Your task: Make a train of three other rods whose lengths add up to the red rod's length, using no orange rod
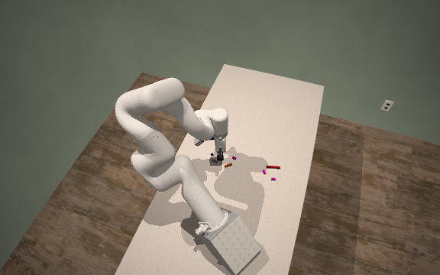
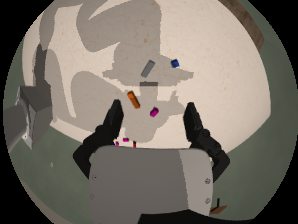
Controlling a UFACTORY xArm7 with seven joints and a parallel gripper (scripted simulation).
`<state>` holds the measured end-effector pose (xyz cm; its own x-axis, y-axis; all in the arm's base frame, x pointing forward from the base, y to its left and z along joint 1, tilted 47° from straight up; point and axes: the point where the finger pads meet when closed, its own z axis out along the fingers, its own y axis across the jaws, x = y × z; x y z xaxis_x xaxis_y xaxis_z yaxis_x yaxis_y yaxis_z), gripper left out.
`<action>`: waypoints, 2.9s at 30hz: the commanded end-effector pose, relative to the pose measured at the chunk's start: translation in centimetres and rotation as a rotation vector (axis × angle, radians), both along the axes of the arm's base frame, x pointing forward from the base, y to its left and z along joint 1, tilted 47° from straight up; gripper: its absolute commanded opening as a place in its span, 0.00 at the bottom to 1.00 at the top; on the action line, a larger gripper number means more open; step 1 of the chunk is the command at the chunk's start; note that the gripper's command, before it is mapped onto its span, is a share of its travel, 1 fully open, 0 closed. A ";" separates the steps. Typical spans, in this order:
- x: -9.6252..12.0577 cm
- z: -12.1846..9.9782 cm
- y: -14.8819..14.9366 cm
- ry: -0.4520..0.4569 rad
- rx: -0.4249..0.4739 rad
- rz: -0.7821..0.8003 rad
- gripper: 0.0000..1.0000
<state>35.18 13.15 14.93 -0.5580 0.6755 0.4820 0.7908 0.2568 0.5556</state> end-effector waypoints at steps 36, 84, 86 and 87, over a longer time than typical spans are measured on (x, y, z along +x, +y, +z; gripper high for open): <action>-1.6 -1.1 -0.7 0.268 0.083 -0.266 1.00; -1.6 -1.1 -0.7 0.268 0.083 -0.266 1.00; -1.6 -1.1 -0.7 0.268 0.083 -0.266 1.00; -1.6 -1.1 -0.7 0.268 0.083 -0.266 1.00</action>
